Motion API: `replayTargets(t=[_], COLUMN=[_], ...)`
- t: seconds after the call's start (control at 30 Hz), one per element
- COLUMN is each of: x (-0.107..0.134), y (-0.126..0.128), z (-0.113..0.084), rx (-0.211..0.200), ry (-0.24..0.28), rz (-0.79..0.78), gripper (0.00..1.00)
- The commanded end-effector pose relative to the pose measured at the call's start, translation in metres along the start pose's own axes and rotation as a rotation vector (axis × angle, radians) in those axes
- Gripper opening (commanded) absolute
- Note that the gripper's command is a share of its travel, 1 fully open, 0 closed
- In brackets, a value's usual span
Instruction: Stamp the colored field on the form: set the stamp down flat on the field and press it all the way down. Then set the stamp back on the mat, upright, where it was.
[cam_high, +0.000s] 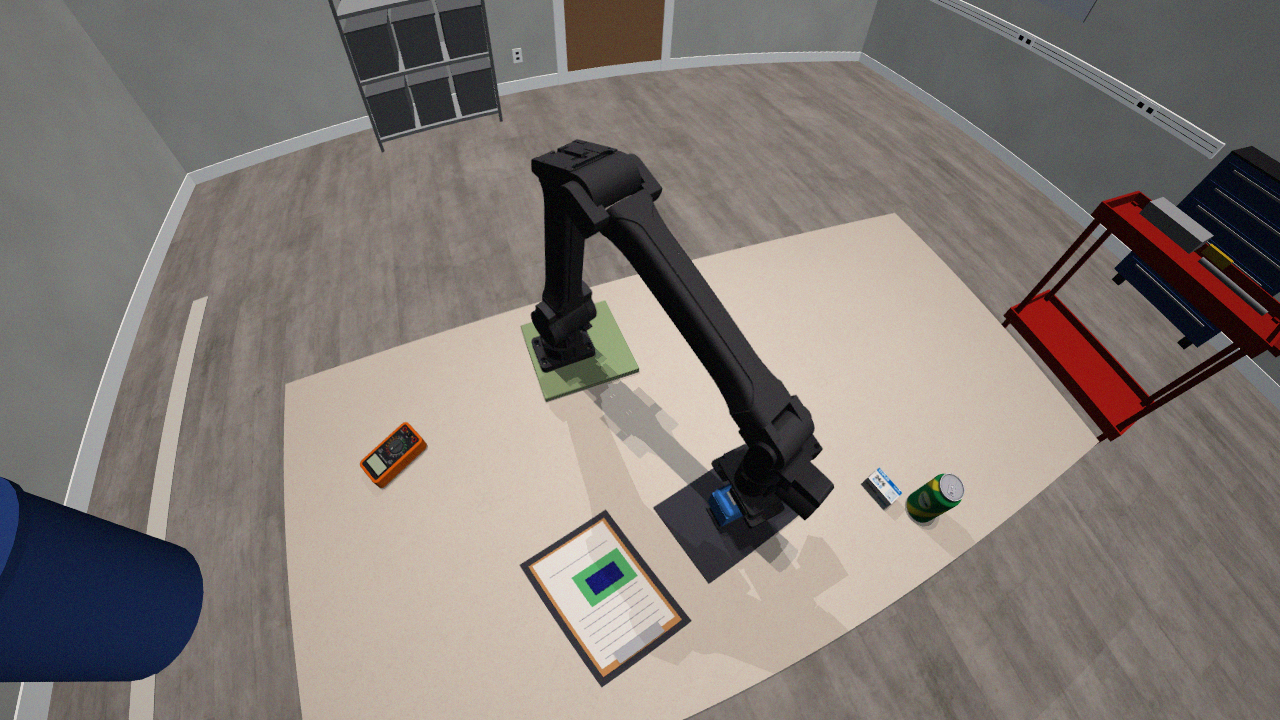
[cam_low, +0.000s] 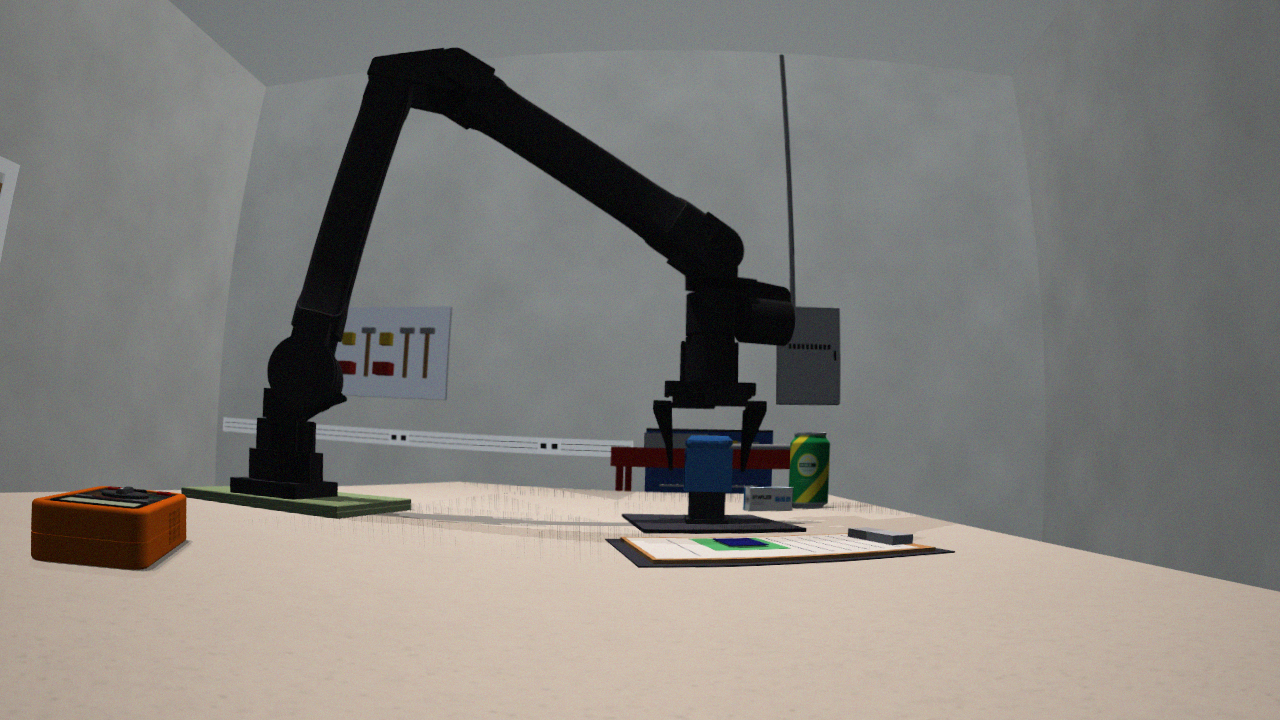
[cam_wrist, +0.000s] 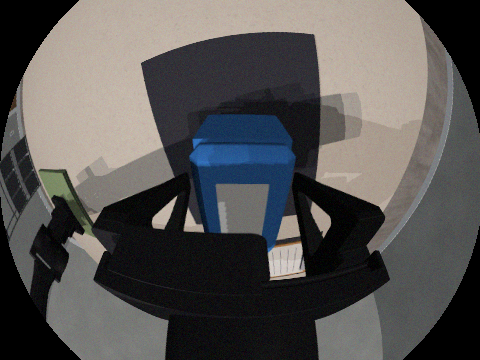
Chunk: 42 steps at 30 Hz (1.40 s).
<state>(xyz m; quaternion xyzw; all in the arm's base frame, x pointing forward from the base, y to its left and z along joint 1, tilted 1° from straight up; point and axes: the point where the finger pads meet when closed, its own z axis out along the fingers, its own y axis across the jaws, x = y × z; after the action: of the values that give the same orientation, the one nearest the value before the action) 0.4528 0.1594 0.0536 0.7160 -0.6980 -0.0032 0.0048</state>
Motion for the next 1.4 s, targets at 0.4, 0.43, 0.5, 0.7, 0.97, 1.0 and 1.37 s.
replayTargets(t=[0.4, 0.43, 0.5, 0.7, 0.97, 1.0, 1.37], x=[-0.004, -0.004, -0.004, -0.009, -0.008, -0.008, -0.003], y=[-0.001, -0.001, -0.001, -0.017, -0.015, -0.015, -0.001], z=[-0.010, -0.010, -0.014, -0.070, -0.106, -0.106, -0.103], rx=[0.026, 0.026, 0.027, 0.068, 0.033, 0.033, 0.033], ry=[-0.009, -0.009, -0.009, -0.023, -0.011, -0.011, -0.011], rz=[0.008, 0.008, 0.008, 0.009, 0.009, 0.009, 0.009], gripper=[0.86, 0.86, 0.86, 0.86, 0.86, 0.86, 0.86])
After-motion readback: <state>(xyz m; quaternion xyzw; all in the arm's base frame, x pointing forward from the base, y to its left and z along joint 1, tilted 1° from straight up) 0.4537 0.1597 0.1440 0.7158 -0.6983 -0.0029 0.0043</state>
